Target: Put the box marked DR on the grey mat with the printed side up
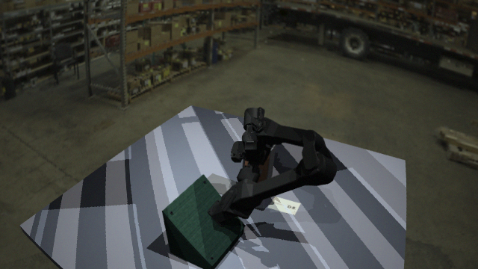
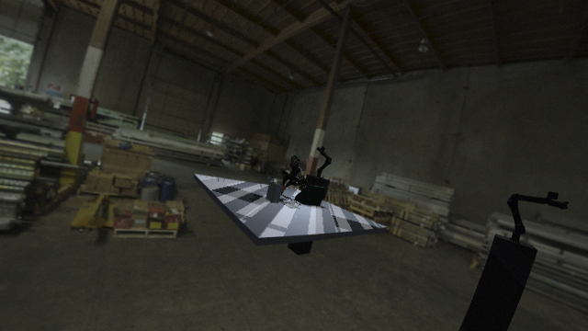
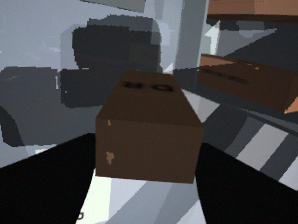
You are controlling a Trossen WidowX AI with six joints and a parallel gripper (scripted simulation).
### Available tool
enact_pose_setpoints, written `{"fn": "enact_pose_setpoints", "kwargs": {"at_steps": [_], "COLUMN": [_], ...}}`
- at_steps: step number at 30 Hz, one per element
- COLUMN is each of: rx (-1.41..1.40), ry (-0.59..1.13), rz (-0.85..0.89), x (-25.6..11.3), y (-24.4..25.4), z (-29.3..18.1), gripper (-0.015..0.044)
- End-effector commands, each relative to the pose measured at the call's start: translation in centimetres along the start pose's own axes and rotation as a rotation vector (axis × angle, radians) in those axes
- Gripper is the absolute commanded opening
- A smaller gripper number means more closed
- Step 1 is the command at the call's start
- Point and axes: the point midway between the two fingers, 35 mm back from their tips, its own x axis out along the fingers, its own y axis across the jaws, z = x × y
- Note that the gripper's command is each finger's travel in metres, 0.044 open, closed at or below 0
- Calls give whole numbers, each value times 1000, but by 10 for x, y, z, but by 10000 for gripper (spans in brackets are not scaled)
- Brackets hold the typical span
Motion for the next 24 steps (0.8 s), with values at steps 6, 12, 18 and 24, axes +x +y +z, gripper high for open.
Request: {"fn": "enact_pose_setpoints", "kwargs": {"at_steps": [6, 12, 18, 24], "rx": [-1, -1, -1, 0], "ry": [2, 4, 3, 2], "rz": [-3, 0, -3, 35], "x": [11, 11, 13, 14], "y": [7, 7, 8, 2], "z": [-1, -1, -1, 0], "gripper": [158, 237, 242, 242]}}
